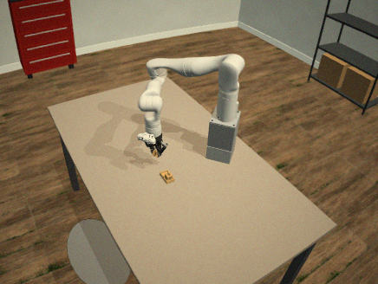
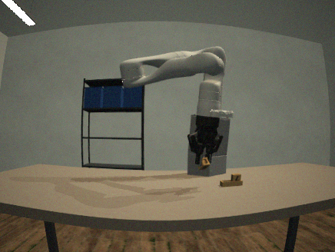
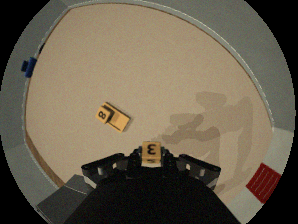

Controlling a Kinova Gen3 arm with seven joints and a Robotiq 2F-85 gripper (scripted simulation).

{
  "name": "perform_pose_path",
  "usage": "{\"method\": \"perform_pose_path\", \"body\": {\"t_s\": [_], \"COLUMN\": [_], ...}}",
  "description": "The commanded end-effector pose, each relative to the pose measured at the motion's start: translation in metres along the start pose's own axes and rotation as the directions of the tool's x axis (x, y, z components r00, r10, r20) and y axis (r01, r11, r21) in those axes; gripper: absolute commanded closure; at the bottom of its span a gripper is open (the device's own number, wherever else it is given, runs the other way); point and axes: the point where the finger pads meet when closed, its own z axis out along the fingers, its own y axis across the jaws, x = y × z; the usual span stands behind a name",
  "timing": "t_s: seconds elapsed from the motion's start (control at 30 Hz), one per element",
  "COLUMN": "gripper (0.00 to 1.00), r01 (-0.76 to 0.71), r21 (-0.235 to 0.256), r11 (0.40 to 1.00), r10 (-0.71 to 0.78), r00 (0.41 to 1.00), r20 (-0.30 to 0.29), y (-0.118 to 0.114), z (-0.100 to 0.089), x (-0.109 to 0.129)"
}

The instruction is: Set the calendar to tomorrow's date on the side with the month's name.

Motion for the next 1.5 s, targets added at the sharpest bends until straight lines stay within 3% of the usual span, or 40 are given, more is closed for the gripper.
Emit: {"method": "perform_pose_path", "body": {"t_s": [0.0,0.2,0.57,0.83,0.9,1.1,1.47], "gripper": [0.74,0.74,0.74,0.74,0.74,0.74,0.74], "r01": [-0.02,-0.02,-0.019,-0.019,-0.019,-0.019,-0.019], "r21": [0.01,0.007,0.01,0.016,0.016,0.009,0.008], "r11": [1.0,1.0,1.0,1.0,1.0,1.0,1.0], "r10": [0.02,0.02,0.021,0.022,0.022,0.021,0.021], "r00": [0.998,0.989,0.985,0.953,0.953,0.922,0.914], "r20": [-0.051,-0.144,-0.173,-0.302,-0.302,-0.386,-0.405], "y": [0.0012,0.0002,0.0002,0.0002,0.0002,0.0,-0.0001], "z": [0.0004,-0.0025,-0.0013,0.0017,0.0017,-0.001,-0.0016], "x": [-0.0093,-0.0093,-0.0101,-0.0127,-0.0127,-0.0124,-0.0125]}}
